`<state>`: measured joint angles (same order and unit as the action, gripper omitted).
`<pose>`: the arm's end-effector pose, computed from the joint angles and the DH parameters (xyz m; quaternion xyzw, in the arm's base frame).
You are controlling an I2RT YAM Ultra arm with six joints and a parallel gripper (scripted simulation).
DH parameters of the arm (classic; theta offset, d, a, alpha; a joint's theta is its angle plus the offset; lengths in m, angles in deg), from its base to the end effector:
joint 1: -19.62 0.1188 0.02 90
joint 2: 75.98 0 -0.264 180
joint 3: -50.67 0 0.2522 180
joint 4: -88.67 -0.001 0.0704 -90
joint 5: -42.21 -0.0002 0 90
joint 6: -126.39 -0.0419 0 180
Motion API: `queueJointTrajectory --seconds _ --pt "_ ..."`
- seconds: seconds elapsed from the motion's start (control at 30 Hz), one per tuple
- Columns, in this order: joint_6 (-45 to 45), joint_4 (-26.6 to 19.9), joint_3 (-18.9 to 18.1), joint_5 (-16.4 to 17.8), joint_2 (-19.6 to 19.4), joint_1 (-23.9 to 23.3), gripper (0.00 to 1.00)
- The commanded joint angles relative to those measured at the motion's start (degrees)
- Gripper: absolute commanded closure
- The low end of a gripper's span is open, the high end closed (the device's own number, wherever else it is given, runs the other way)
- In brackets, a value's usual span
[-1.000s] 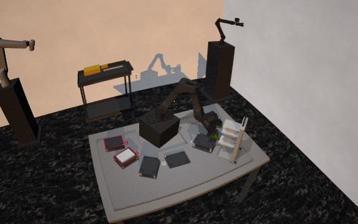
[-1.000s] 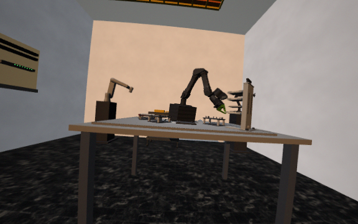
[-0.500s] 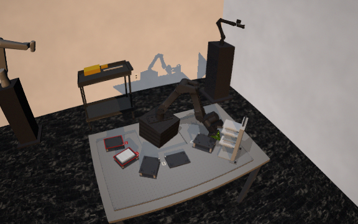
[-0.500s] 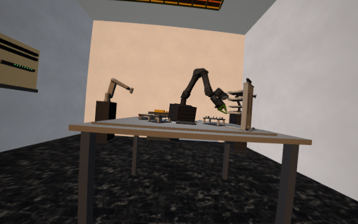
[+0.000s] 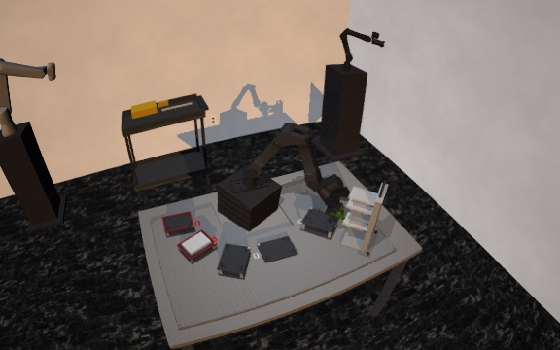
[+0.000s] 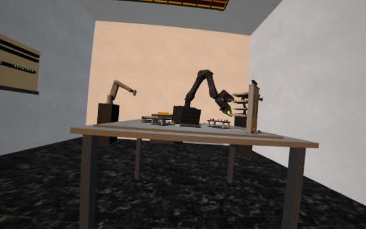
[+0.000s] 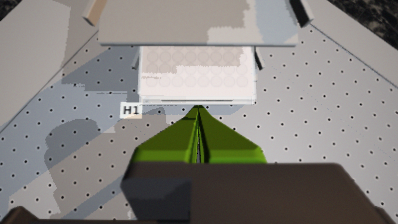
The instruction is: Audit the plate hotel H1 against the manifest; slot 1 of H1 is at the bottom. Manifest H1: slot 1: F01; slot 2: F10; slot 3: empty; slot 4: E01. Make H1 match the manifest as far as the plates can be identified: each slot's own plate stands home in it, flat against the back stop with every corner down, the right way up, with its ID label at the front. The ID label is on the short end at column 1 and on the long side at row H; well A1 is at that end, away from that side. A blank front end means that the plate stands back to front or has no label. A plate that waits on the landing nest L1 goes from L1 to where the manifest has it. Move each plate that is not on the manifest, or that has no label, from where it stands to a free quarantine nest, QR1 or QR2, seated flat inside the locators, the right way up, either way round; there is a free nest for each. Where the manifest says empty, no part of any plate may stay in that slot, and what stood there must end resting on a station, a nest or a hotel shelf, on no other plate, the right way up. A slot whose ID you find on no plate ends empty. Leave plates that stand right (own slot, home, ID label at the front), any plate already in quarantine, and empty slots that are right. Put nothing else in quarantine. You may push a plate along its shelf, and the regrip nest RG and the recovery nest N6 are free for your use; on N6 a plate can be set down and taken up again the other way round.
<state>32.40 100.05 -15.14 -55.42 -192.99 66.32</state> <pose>0.2665 0.2762 0.0856 -0.3028 0.8519 0.1267 0.4082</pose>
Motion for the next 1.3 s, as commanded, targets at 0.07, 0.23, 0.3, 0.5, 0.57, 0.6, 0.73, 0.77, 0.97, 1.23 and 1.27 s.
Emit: queueJointTrajectory --seconds 0.07,0.23,0.3,0.5,0.57,0.6,0.73,0.77,0.97,1.23,1.27 --pt "0.0 1.2 -1.0 -0.1 0.5 0.0 1.0" --pt "0.0 1.2 -1.0 -0.1 0.5 0.0 1.0" --pt "0.0 1.2 -1.0 -0.1 0.5 0.0 1.0" --pt "0.0 1.2 -1.0 -0.1 0.5 0.0 1.0" --pt "0.0 1.2 -1.0 -0.1 0.5 0.0 1.0" --pt "0.0 1.2 -1.0 -0.1 0.5 0.0 1.0" --pt "0.0 1.2 -1.0 -0.1 0.5 0.0 1.0" --pt "0.0 1.2 -1.0 -0.1 0.5 0.0 1.0" --pt "-0.1 2.0 0.6 -0.2 1.3 0.1 1.0" --pt "-0.3 3.7 4.1 -0.5 2.9 0.5 1.0" --pt "-0.3 3.9 4.5 -0.5 3.1 0.5 1.0"
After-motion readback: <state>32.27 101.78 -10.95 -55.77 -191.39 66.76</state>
